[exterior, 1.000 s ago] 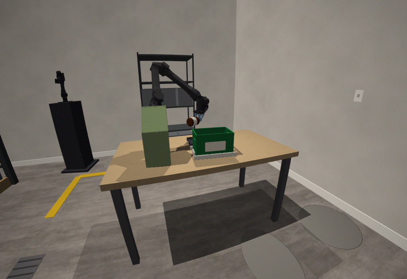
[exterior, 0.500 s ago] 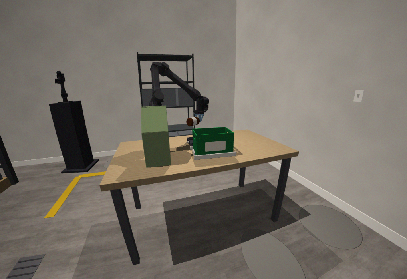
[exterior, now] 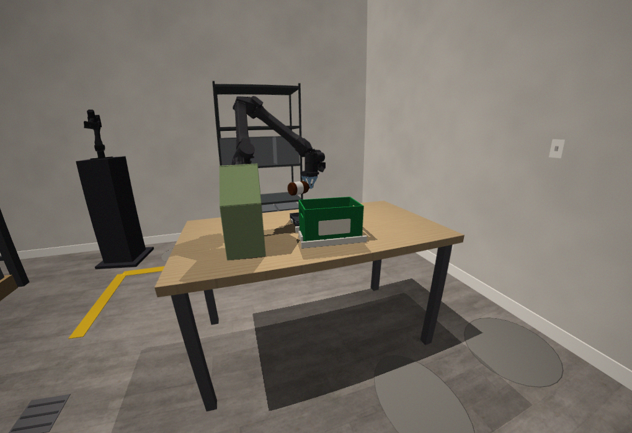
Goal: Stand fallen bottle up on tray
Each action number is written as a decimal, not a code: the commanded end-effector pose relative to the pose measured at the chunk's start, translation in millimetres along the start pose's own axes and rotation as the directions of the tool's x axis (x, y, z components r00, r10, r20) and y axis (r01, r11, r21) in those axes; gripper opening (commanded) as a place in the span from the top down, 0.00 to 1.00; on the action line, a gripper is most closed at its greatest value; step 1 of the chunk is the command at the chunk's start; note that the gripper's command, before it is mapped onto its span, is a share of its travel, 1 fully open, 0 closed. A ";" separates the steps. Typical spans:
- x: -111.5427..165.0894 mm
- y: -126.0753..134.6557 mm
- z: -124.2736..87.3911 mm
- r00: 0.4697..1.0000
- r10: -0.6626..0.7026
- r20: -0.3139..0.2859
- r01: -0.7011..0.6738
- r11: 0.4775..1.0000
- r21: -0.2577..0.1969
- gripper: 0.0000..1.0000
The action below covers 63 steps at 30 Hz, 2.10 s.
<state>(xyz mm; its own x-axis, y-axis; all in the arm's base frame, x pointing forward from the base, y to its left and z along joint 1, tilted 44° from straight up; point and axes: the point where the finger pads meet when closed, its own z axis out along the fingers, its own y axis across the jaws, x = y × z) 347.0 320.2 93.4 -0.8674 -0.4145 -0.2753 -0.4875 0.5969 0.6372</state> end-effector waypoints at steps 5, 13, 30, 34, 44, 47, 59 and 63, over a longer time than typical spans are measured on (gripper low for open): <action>-27.0 2.3 -25.4 0.996 0.062 0.067 -0.062 0.998 0.005 1.00; -27.0 2.3 -25.4 0.996 0.063 0.067 -0.063 0.998 0.005 1.00; -27.0 2.3 -25.4 0.996 0.057 0.067 -0.058 0.998 0.005 1.00; -27.0 2.3 -25.4 0.996 0.057 0.067 -0.058 0.998 0.005 1.00; -27.0 2.3 -25.4 0.996 0.065 0.067 -0.065 0.998 0.004 1.00; -27.0 2.3 -25.4 0.995 0.068 0.067 -0.068 0.998 0.004 1.00; -26.9 2.3 -25.4 0.976 0.208 0.067 -0.208 0.978 -0.005 1.00; -26.9 2.3 -25.4 0.965 0.253 0.066 -0.253 0.967 -0.008 1.00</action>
<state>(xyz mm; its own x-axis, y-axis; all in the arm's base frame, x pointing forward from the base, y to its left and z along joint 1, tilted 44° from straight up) 347.1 320.1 93.4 -0.9502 -0.2803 -0.1361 -0.2953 0.6706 0.6805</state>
